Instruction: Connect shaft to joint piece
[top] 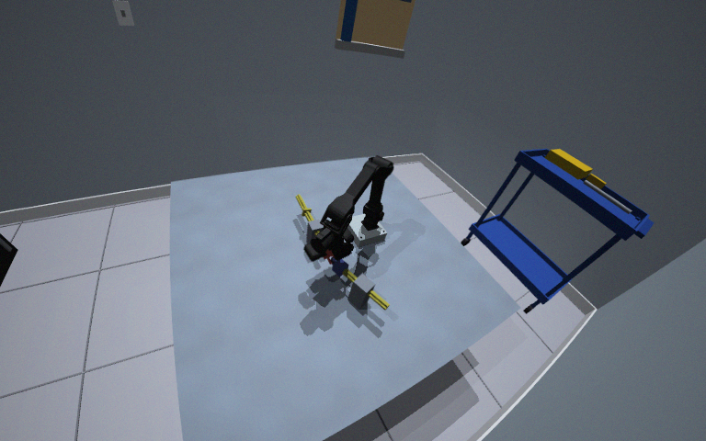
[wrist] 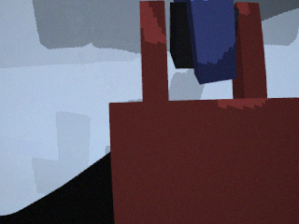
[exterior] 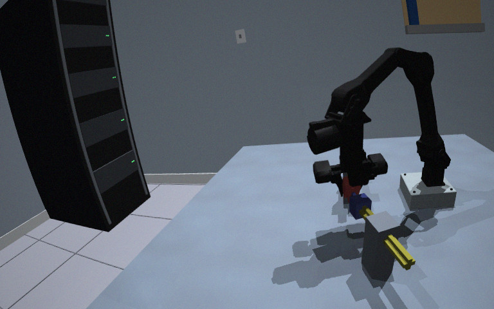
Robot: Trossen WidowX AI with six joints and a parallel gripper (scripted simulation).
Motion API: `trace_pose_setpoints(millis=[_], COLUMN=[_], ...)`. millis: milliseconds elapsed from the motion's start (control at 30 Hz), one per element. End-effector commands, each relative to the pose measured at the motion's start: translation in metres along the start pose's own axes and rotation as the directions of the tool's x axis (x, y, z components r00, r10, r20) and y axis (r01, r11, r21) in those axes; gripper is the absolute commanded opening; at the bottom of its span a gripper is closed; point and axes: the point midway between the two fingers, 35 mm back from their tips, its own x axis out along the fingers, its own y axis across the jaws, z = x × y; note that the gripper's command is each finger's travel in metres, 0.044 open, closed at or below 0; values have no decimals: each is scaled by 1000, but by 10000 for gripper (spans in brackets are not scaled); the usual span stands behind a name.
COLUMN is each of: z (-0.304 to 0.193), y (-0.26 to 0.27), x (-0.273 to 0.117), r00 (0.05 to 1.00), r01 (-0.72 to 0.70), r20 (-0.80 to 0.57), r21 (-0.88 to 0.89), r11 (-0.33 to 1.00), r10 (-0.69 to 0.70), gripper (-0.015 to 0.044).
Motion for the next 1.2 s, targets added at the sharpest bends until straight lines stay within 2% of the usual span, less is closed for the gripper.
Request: trace_pose_setpoints(millis=[0, 1133, 1167], z=[0, 0, 0], y=[0, 0, 0], x=[1, 1, 0], r00=[1000, 1000, 1000], r01=[1, 1, 0], r20=[0, 0, 0], r21=[-5, -5, 0], r11=[1000, 1000, 1000], r10=[-1, -1, 0], gripper=[182, 182, 156])
